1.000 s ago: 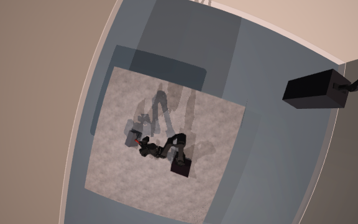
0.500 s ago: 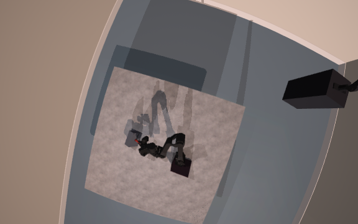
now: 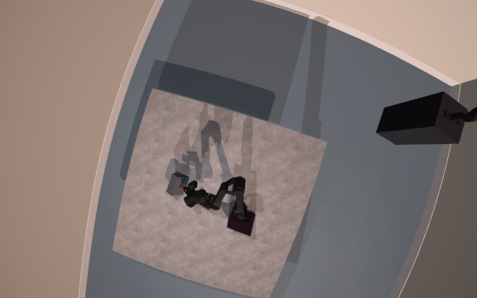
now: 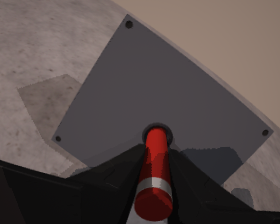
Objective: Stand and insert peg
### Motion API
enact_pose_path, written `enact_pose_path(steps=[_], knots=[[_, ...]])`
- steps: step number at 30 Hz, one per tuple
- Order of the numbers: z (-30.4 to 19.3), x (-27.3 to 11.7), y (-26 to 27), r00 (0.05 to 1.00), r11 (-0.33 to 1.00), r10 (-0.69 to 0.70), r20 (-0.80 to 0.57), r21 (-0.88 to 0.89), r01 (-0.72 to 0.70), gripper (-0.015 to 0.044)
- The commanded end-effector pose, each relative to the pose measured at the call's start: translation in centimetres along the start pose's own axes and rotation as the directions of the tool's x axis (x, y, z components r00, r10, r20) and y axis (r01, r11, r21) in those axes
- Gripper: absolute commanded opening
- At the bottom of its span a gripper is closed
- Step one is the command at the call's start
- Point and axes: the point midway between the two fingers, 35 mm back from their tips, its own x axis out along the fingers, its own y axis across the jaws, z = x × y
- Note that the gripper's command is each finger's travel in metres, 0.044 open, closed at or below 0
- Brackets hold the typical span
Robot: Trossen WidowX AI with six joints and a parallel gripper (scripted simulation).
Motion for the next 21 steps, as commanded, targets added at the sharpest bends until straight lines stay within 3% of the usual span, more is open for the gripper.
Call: enact_pose_path(steps=[1, 21], knots=[[-0.07, 0.37, 0.13, 1.000, 1.000, 0.002, -0.002, -0.005, -0.002, 0.0000], [0.01, 1.08, 0.09, 1.000, 1.000, 0.002, -0.002, -0.005, -0.002, 0.0000]])
